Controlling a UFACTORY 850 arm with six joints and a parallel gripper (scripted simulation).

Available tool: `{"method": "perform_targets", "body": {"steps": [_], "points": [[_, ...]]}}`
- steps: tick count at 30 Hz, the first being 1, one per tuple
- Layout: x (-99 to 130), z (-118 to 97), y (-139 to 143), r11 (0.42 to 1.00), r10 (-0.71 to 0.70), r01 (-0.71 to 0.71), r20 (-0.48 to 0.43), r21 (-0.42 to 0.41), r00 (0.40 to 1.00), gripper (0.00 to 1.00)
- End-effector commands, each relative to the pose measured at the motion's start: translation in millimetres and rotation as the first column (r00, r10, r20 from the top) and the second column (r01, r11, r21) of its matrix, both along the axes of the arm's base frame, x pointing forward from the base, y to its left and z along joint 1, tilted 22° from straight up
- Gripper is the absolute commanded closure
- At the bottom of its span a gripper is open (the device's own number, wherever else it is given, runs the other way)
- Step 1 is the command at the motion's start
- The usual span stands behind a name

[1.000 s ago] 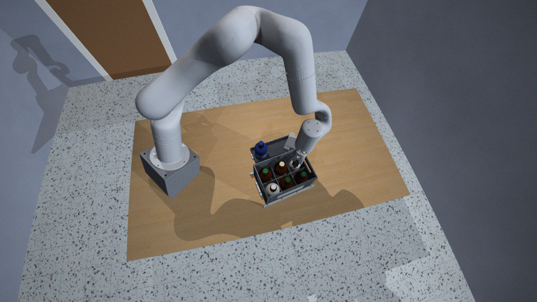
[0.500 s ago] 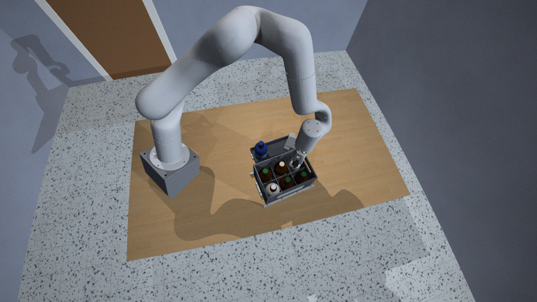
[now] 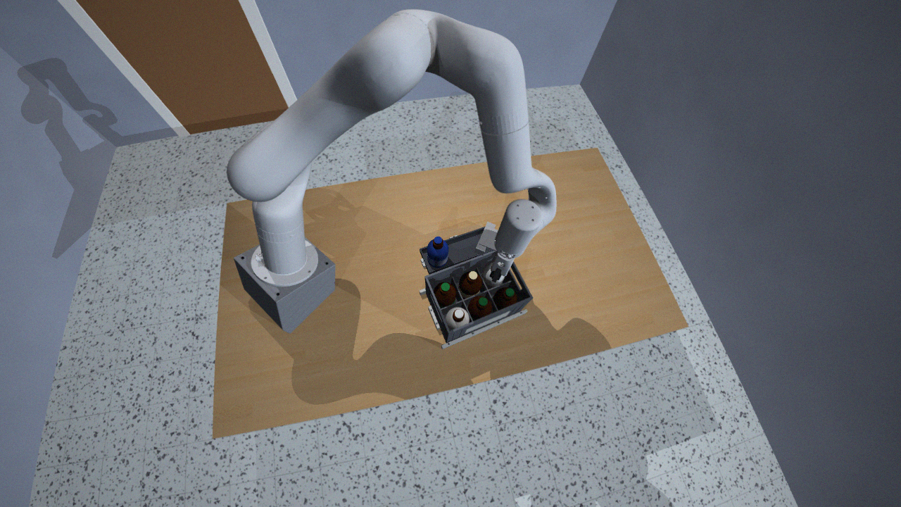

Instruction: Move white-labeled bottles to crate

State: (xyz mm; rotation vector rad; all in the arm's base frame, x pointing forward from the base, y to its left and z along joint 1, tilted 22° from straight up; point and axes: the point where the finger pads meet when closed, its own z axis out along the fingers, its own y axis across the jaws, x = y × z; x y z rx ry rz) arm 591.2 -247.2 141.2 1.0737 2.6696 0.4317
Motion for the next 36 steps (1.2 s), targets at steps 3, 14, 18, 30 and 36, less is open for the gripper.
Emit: {"method": "perform_targets", "body": {"steps": [3,14,18,30,36], "points": [[1,1,-1,1.000,0.000,0.000,0.002,-0.001,1.000,0.34],[0,3,-1,1.000,0.000,0.000,0.002,-0.001,1.000,0.34],[-1,5,-1,1.000,0.000,0.000,0.002,-0.001,1.000,0.34],[-6,20,-4,1.000,0.000,0.000,0.002,-0.001,1.000,0.34],[-10,33,-7,1.000,0.000,0.000,0.002,-0.001,1.000,0.34]]}}
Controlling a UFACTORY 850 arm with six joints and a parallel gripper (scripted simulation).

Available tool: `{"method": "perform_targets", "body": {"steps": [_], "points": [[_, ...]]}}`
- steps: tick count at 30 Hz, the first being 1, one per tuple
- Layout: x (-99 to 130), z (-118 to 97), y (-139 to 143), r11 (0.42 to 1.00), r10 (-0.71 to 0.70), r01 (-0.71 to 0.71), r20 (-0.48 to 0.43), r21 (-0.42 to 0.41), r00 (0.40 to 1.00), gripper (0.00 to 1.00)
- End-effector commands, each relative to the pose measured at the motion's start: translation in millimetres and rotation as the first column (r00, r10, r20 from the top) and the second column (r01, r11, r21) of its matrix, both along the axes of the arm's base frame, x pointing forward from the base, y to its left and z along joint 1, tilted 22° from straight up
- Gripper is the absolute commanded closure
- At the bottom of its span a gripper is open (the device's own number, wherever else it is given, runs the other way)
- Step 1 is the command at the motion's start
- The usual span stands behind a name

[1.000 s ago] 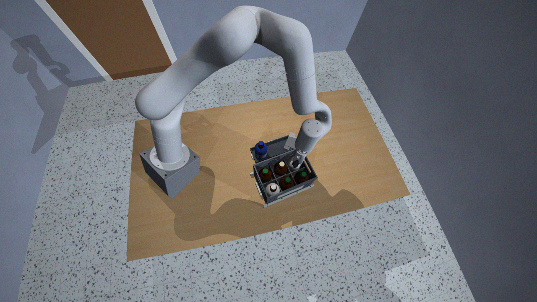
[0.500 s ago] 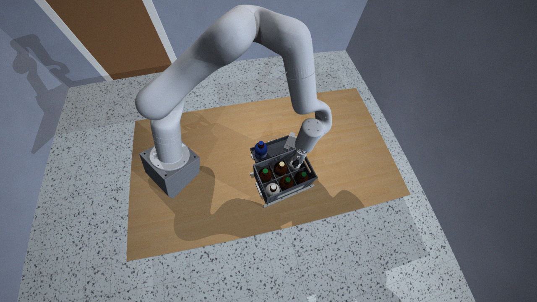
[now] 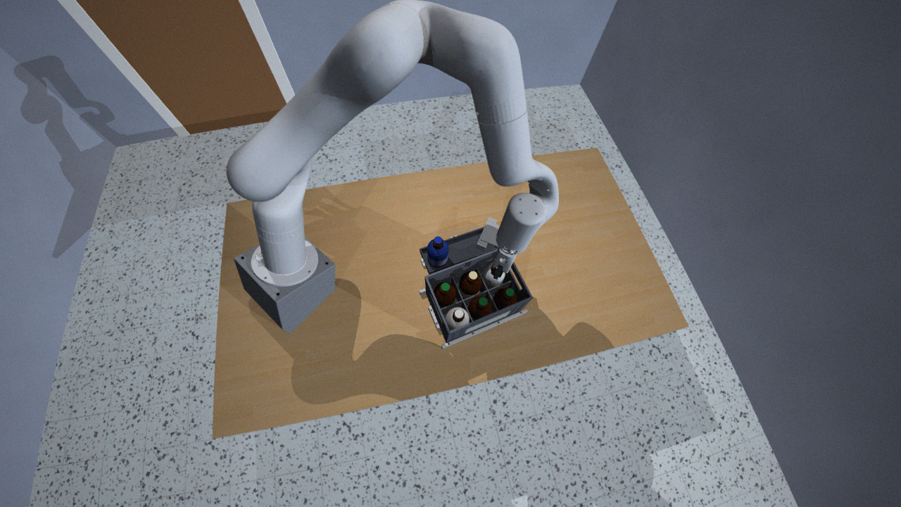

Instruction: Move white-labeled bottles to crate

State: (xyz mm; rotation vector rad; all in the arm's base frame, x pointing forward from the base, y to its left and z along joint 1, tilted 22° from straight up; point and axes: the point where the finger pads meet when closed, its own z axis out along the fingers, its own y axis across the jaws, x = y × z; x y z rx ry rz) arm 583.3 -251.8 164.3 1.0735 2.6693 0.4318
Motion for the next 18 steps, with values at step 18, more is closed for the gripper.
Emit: {"method": "perform_targets", "body": {"steps": [18], "points": [[-15,45,-9,1.000,0.000,0.000,0.002,-0.001,1.000,0.34]]}}
